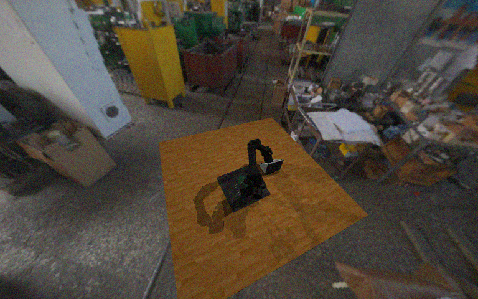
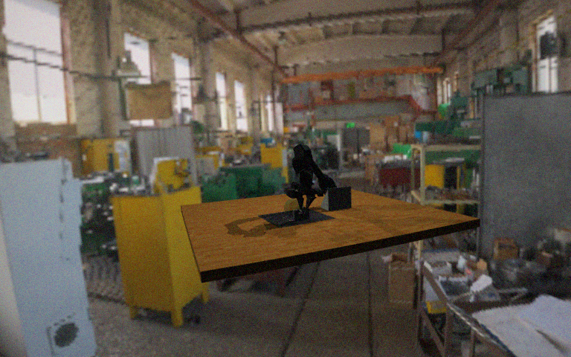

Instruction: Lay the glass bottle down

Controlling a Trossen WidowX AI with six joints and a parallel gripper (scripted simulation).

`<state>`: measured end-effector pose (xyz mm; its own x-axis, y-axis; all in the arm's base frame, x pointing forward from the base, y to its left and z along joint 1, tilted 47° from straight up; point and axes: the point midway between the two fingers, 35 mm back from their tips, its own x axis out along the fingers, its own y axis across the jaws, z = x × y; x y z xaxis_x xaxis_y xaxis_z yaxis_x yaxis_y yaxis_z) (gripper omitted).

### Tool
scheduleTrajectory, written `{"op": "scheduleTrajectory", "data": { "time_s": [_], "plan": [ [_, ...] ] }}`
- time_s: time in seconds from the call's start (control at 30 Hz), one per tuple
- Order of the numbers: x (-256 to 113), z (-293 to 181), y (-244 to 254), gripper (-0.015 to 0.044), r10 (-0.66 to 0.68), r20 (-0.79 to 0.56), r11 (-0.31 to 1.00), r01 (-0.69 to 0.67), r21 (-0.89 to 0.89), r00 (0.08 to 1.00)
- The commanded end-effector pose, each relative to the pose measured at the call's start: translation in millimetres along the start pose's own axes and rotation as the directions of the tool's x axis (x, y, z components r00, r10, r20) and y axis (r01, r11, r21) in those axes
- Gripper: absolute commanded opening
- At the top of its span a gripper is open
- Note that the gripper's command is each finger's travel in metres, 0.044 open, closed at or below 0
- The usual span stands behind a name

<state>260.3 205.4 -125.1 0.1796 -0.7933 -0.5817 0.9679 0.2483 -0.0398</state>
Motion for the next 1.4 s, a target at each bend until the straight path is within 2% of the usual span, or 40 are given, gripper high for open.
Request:
{"op": "scheduleTrajectory", "data": {
  "time_s": [0.0, 1.37],
  "plan": [
    [2.2, 2.5, -1.4, 0.0129, -0.002, 0.004, 1.0, 0.002, -0.003, 1.0],
    [3.9, -1.2, -0.8, 0.0129, 0.018, -0.028, 1.0, -0.018, 0.018, 0.999]
  ]
}}
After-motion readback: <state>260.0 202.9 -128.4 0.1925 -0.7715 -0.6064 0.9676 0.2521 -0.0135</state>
